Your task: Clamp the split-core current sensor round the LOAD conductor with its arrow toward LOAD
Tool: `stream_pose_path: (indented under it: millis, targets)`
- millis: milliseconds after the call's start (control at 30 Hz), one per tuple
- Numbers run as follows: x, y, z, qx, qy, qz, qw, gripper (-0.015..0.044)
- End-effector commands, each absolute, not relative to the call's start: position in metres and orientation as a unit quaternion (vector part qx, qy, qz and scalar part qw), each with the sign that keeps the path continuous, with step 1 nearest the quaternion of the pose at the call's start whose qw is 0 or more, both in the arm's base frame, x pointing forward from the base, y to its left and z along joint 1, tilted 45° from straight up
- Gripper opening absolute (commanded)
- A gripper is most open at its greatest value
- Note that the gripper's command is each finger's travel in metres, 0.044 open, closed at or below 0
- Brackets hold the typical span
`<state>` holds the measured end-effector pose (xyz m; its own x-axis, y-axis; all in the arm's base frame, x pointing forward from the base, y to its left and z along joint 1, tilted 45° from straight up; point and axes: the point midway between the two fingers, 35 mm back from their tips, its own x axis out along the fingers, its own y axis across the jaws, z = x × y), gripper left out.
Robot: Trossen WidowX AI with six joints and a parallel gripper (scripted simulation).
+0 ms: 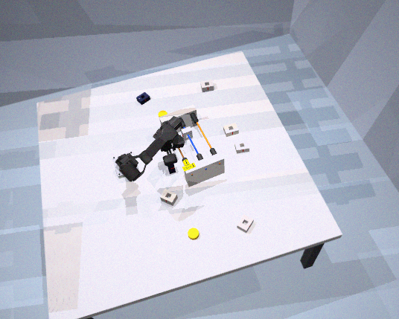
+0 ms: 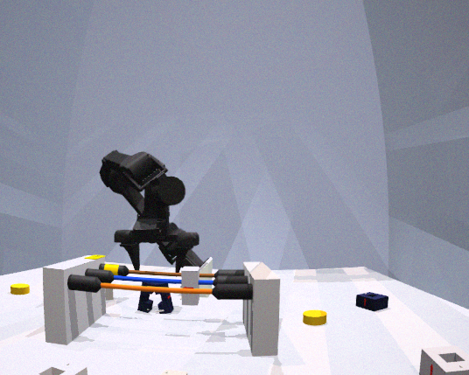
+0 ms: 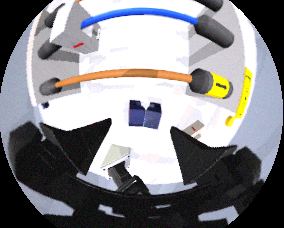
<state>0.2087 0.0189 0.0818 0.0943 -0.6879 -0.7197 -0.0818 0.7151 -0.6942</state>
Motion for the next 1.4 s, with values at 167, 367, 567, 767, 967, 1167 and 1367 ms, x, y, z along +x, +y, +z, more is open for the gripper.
stream_pose_path:
  millis: [167, 367, 567, 767, 967, 1167, 1367]
  targets:
    - [0.209, 0.007, 0.071, -0.308, 0.633, -0.225, 0.674, 0.044]
    - [0.209, 0.001, 0.065, -0.308, 0.633, -0.226, 0.674, 0.044]
    - [0.209, 0.004, 0.068, -0.304, 0.634, -0.226, 0.674, 0.0309]
    - [0.209, 0.004, 0.068, -0.304, 0.634, -0.226, 0.674, 0.0249]
    - [0.209, 0.004, 0.068, -0.304, 0.634, -0.226, 0.674, 0.0209]
    - [0.21, 0.012, 0.076, -0.304, 0.634, -0.225, 0.674, 0.0071]
    - [0.207, 0.034, 0.096, -0.305, 0.634, -0.223, 0.674, 0.0]
